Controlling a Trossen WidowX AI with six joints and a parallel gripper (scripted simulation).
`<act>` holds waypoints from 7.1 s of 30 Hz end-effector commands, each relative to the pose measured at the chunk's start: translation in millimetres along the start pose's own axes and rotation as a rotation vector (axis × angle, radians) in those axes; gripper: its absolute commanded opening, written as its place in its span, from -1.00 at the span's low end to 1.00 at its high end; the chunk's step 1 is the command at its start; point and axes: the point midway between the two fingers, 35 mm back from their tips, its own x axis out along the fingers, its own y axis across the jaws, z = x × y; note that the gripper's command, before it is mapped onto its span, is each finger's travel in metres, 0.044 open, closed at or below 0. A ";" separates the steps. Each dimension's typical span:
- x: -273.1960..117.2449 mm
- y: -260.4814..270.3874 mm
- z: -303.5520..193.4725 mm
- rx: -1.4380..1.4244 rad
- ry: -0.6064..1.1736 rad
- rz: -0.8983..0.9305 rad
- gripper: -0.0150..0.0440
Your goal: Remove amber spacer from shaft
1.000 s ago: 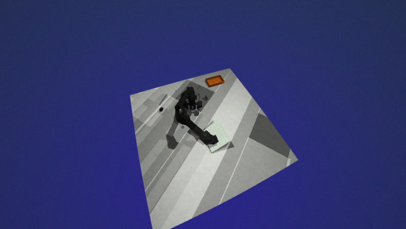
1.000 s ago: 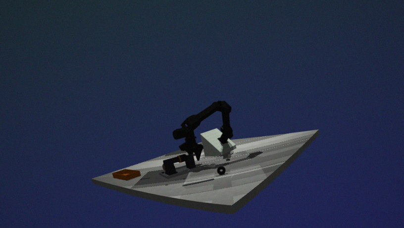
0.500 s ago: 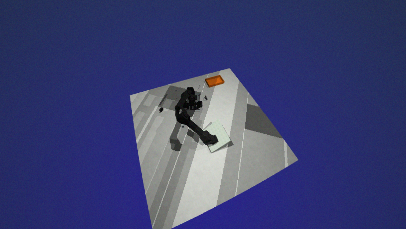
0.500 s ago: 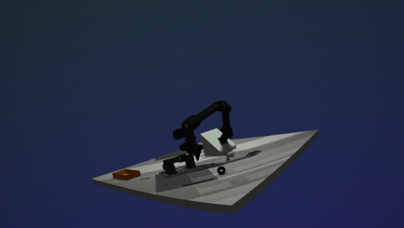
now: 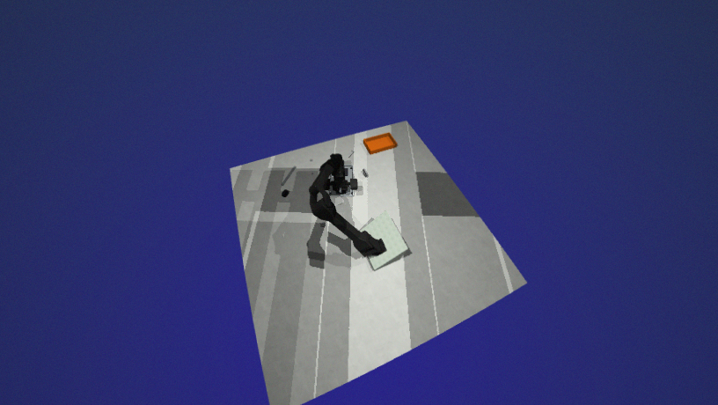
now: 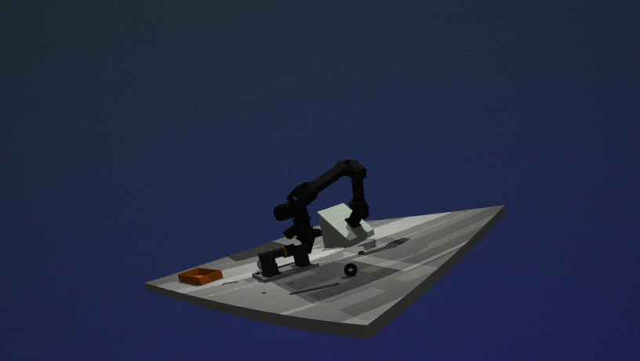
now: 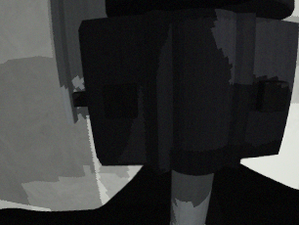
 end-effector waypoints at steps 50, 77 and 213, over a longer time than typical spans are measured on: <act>0.0 0.4 -14.8 0.002 0.002 0.007 -0.49; 0.1 0.4 -17.4 0.002 0.002 0.007 -0.49; 0.1 0.3 -30.6 0.002 0.003 0.007 -0.49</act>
